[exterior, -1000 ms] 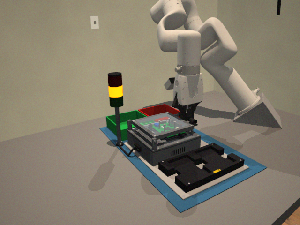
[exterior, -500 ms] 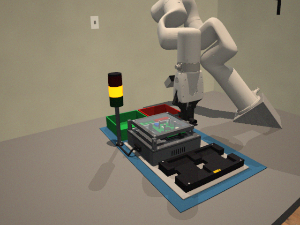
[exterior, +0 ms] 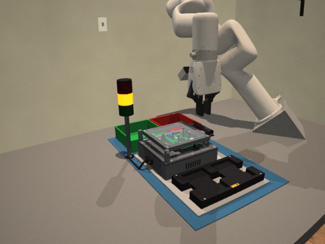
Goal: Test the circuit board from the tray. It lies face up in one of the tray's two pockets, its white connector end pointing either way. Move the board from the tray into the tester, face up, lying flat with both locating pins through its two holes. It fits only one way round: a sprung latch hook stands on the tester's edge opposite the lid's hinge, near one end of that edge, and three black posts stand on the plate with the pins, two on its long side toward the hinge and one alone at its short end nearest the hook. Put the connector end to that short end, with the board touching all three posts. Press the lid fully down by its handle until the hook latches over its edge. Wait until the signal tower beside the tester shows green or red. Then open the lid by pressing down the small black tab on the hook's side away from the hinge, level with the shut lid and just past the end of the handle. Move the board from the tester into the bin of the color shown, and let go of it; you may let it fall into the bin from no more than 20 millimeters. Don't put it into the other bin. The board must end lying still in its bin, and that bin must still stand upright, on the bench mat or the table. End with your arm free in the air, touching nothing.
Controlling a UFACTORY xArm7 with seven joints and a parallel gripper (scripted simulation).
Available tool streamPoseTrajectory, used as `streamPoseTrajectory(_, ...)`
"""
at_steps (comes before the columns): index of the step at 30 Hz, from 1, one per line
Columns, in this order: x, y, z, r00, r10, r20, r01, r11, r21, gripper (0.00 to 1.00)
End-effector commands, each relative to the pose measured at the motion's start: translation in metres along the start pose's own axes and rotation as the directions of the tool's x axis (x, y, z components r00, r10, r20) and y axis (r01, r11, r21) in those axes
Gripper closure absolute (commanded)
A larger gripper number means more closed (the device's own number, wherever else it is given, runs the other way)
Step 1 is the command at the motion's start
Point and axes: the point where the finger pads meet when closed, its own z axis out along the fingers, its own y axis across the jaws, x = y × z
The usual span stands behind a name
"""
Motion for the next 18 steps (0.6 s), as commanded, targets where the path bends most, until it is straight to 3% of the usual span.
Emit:
streamPoseTrajectory(1, 0.001, 0.0, -0.031, 1.0, 0.001, -0.001, -0.001, 1.0, 0.001, 0.78)
streamPoseTrajectory(13, 0.001, 0.0, -0.041, 1.0, 0.001, -0.001, -0.001, 1.0, 0.001, 0.78)
streamPoseTrajectory(14, 0.001, 0.0, -0.041, 1.0, 0.001, -0.001, -0.001, 1.0, 0.001, 0.0)
streamPoseTrajectory(18, 0.001, 0.0, -0.041, 1.0, 0.001, -0.001, -0.001, 1.0, 0.001, 0.0)
